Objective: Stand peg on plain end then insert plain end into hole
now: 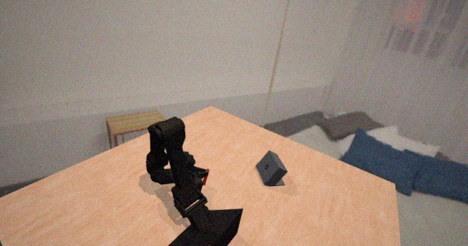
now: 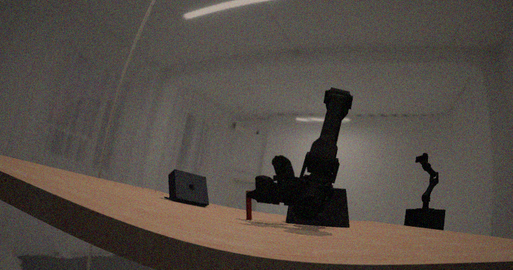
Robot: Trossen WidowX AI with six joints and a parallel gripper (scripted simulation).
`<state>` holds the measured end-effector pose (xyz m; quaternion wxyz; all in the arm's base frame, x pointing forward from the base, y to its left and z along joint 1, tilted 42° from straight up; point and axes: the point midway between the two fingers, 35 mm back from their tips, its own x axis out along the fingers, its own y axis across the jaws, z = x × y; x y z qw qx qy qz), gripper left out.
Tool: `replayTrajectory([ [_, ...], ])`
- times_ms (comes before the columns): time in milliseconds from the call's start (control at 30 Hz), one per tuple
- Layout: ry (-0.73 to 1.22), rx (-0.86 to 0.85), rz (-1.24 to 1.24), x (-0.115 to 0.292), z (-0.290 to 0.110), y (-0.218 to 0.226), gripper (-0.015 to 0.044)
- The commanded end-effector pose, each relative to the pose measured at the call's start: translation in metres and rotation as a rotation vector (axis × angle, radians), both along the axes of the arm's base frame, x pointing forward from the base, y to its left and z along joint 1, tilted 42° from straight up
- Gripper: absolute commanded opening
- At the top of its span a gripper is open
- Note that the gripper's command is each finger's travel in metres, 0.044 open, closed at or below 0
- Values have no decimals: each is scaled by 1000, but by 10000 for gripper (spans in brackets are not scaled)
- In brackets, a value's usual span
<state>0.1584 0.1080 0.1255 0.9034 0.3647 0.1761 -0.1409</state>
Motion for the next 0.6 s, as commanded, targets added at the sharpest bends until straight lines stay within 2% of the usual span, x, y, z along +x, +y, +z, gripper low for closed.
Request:
replayTrajectory([
  [0,1,0,0,-1,-1,1,49],
  [567,-24,-7,-11,-4,-1,2,49],
])
